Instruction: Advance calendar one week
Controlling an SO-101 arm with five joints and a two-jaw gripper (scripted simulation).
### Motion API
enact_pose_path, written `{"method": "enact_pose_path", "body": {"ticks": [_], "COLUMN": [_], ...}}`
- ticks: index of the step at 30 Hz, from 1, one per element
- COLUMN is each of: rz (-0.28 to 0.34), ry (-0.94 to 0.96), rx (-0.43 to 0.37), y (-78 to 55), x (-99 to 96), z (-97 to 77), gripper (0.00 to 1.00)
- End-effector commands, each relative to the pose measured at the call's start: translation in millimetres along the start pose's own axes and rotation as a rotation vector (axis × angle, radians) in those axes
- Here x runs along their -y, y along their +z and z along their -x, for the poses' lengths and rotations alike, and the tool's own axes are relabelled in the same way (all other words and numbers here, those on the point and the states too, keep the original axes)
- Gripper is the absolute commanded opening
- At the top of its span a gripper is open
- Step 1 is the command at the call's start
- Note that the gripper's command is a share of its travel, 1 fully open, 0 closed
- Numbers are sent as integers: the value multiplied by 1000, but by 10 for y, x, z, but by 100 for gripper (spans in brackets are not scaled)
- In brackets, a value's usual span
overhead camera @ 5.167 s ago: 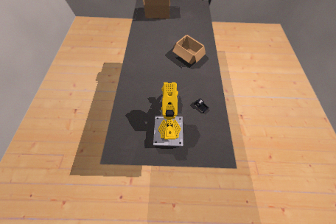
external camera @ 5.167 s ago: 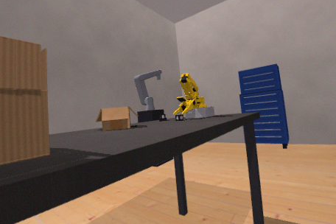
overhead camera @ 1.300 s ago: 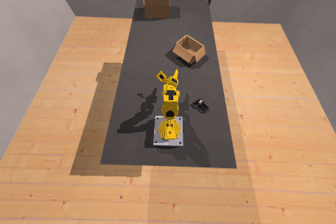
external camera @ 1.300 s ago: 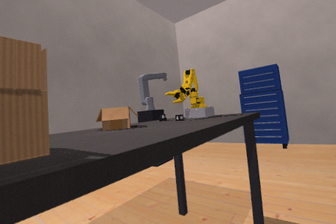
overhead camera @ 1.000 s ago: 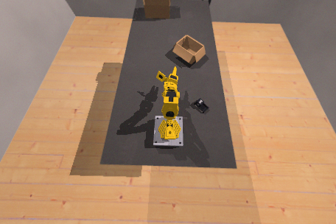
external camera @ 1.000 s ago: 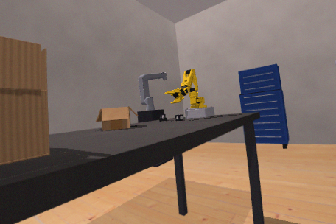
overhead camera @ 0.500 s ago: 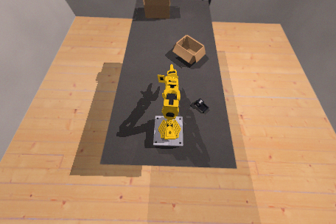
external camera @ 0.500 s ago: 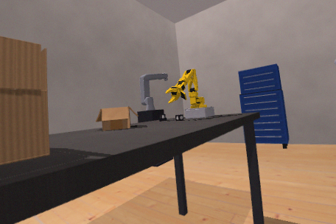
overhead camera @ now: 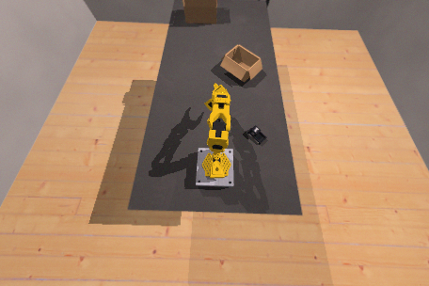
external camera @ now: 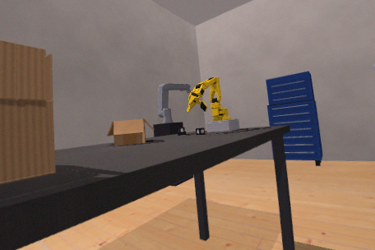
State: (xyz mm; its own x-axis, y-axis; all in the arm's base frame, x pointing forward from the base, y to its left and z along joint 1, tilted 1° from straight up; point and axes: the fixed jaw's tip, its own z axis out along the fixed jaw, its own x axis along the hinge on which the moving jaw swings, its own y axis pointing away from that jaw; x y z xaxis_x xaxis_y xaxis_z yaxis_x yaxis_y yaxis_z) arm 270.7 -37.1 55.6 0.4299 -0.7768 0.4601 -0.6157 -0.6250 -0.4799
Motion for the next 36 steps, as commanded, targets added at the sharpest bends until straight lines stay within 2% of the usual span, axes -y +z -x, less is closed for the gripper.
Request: {"method": "enact_pose_path", "body": {"ticks": [1,15,36], "rz": [26,100,124], "ry": [-78,-439,-639], "rx": [18,125,198], "y": [-64,-282,-430], "x": [22,-7,-27], "z": [-67,-118,-132], "gripper": [35,35,35]}}
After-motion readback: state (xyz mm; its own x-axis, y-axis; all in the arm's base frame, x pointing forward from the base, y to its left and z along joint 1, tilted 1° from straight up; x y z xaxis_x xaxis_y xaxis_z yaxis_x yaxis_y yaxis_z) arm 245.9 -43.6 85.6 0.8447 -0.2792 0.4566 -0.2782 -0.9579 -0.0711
